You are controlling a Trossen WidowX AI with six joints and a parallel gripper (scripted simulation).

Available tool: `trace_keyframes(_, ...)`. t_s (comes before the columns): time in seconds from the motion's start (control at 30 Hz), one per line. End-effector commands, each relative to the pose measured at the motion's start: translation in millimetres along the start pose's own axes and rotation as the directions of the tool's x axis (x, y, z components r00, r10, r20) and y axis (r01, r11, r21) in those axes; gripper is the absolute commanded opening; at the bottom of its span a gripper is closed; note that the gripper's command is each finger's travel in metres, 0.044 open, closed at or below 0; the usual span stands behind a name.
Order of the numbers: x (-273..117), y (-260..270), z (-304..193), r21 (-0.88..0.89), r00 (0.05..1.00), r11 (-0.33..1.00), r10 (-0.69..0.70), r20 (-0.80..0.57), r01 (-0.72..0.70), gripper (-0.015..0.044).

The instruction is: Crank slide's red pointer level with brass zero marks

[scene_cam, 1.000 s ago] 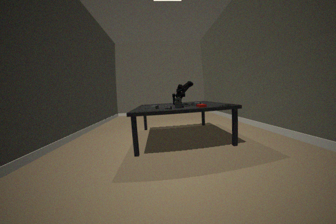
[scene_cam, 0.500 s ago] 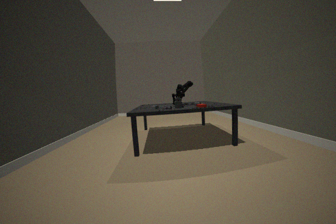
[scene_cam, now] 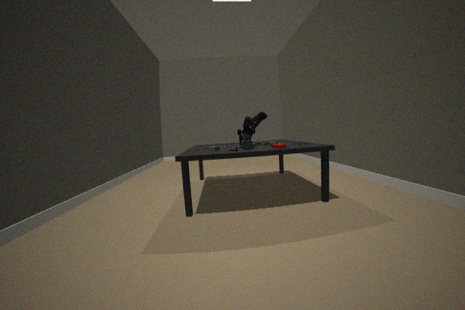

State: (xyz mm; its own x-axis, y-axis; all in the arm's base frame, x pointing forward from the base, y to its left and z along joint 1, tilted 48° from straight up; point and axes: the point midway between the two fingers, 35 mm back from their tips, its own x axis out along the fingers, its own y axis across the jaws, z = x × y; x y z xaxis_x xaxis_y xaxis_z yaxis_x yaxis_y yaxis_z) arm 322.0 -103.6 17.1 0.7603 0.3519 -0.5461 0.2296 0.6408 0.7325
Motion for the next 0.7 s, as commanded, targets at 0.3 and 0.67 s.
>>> trace_keyframes(0.3, 1, -14, -1, 0.012, 1.0, 1.0, -0.021, 0.006, 0.021, 0.0)
trace_keyframes(0.67, 4, -21, -4, 0.012, 1.0, 1.0, -0.021, 0.006, 0.021, 0.0)
